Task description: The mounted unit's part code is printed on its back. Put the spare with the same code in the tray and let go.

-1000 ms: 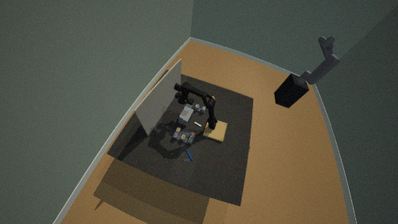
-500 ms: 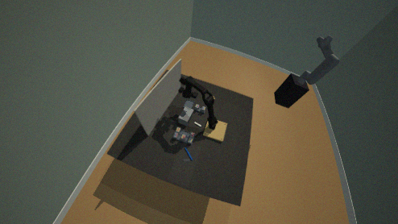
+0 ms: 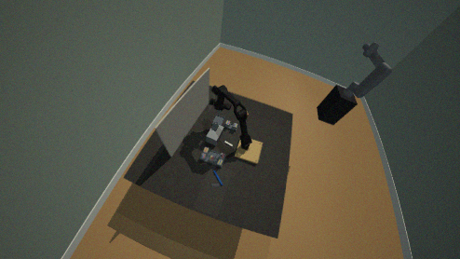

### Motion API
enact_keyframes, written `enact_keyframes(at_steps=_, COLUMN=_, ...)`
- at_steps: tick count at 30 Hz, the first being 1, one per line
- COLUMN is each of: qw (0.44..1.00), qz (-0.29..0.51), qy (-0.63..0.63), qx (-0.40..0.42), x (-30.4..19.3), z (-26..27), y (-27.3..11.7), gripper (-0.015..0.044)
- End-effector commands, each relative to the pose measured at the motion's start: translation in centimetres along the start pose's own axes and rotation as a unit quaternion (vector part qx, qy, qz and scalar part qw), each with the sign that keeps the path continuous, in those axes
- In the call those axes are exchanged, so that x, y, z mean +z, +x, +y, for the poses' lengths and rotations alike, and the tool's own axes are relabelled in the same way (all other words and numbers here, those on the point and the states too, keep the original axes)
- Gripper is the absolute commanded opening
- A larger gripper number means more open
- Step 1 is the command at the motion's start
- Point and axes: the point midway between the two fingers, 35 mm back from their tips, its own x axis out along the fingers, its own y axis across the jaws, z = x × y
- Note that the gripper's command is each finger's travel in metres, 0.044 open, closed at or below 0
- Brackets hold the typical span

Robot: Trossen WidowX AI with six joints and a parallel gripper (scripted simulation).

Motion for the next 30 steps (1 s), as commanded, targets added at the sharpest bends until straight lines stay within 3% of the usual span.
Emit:
enact_keyframes(at_steps=1, qw=1.0, qz=0.0, qy=-0.003, qx=-0.004, x=-0.3, z=-0.1, y=0.1, gripper=0.0)
enact_keyframes(at_steps=30, qw=1.0, qz=0.001, qy=-0.003, qx=-0.004, x=-0.5, z=-0.5, y=2.1, gripper=0.0)
